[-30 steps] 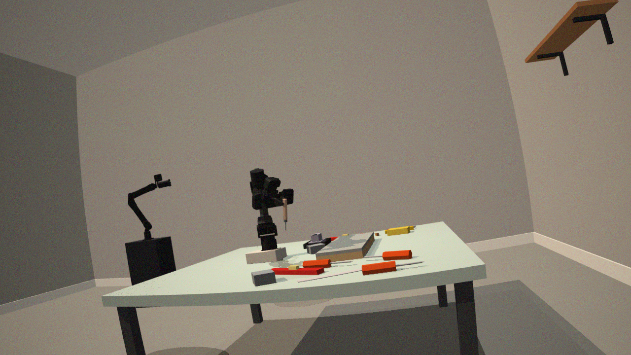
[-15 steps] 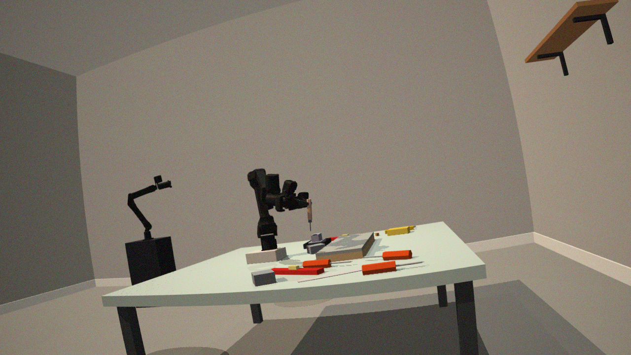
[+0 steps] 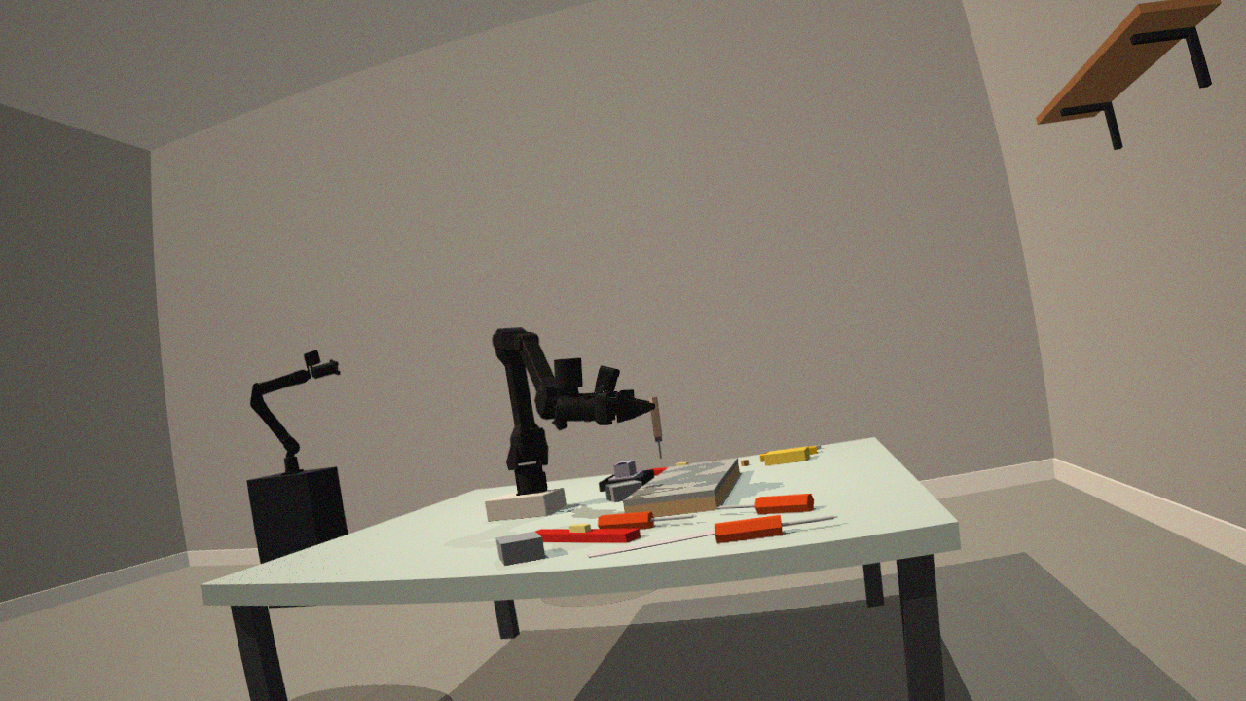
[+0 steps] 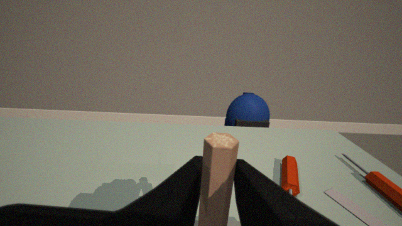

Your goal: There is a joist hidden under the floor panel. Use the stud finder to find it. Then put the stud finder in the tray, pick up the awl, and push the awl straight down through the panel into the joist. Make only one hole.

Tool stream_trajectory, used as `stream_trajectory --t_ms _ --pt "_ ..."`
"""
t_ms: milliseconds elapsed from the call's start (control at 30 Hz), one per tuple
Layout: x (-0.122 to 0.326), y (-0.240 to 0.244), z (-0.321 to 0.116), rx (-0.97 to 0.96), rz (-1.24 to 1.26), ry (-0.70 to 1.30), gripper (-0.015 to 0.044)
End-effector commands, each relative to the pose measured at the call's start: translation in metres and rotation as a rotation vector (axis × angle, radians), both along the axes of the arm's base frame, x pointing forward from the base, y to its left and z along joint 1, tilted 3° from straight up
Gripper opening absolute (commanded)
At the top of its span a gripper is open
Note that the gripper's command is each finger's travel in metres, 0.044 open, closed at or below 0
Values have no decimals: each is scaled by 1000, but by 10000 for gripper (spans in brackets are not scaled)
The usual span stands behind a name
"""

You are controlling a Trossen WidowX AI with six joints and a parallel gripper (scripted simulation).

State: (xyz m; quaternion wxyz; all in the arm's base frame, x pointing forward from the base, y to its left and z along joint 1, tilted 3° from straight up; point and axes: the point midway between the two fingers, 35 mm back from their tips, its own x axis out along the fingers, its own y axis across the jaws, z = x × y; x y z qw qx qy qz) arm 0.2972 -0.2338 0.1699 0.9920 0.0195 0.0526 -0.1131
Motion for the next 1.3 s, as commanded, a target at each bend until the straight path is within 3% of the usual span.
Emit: stream_trajectory --t_ms 0,1267 --pt "14 16 -5 -6 72 -27 0" --pt "15 16 -20 -6 72 -26 0"
